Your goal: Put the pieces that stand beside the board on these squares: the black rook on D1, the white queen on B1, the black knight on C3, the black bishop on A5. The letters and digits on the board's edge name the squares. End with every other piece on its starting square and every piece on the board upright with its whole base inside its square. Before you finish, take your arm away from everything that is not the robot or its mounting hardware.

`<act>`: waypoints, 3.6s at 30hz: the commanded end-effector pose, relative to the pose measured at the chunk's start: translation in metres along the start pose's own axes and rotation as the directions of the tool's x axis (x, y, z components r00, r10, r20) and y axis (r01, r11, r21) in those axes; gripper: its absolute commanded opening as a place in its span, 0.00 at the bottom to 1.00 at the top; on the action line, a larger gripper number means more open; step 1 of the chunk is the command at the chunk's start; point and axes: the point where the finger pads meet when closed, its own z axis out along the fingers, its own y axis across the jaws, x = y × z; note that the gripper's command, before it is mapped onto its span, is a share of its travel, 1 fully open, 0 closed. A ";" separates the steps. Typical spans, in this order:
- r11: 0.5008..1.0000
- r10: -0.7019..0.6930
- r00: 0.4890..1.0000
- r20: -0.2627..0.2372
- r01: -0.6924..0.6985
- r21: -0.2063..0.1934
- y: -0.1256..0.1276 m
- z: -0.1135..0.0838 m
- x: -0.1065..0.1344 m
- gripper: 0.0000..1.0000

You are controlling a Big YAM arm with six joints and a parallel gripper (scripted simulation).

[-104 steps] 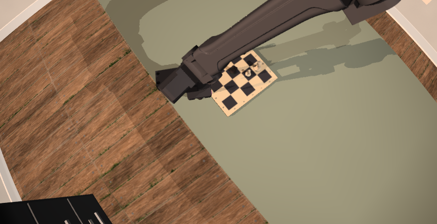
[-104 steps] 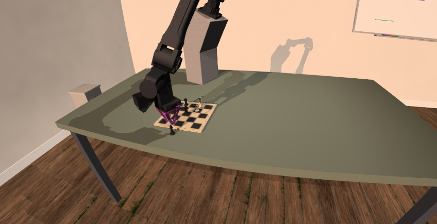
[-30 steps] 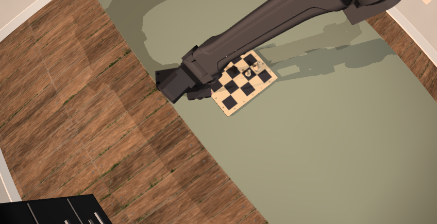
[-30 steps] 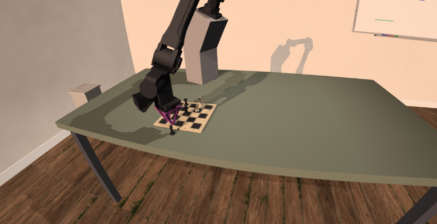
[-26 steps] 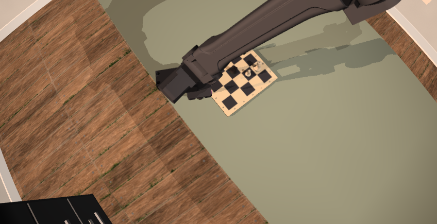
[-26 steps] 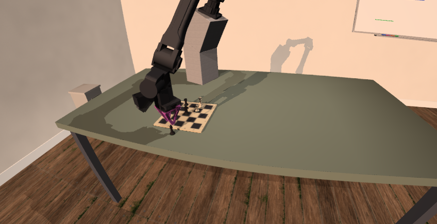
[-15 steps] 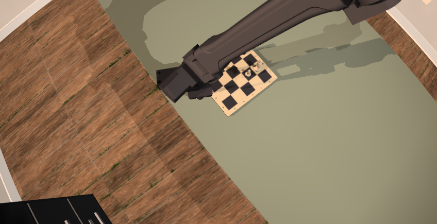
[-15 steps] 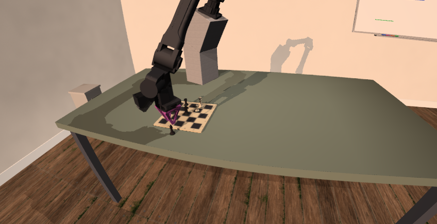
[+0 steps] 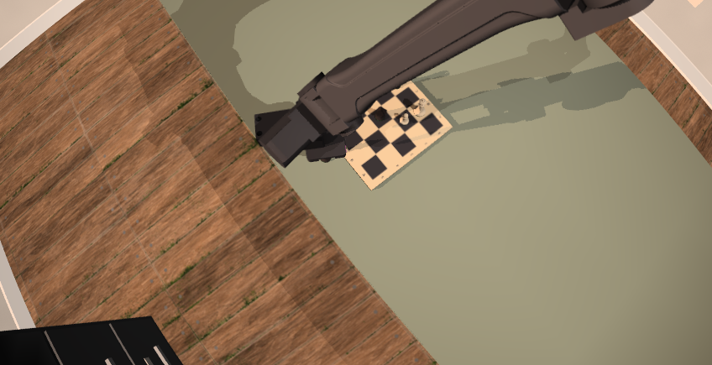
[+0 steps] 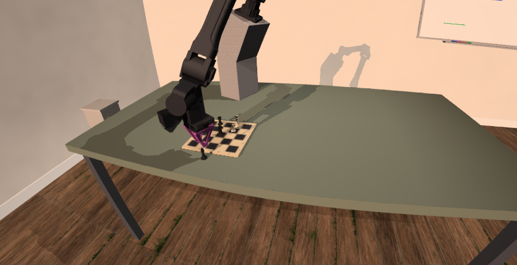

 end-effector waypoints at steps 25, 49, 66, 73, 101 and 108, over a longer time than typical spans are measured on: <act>1.000 -0.005 1.000 0.012 0.005 -0.008 0.007 0.006 -0.003 0.35; 1.000 0.000 0.999 0.035 0.000 -0.021 0.011 0.030 -0.016 0.35; 1.000 0.001 1.000 0.028 -0.001 -0.016 0.008 0.032 -0.013 0.35; 1.000 0.001 1.000 0.028 -0.001 -0.016 0.008 0.032 -0.013 0.35; 1.000 0.001 1.000 0.028 0.000 -0.016 0.008 0.032 -0.013 0.00; 1.000 0.001 1.000 0.028 0.000 -0.016 0.008 0.032 -0.013 0.00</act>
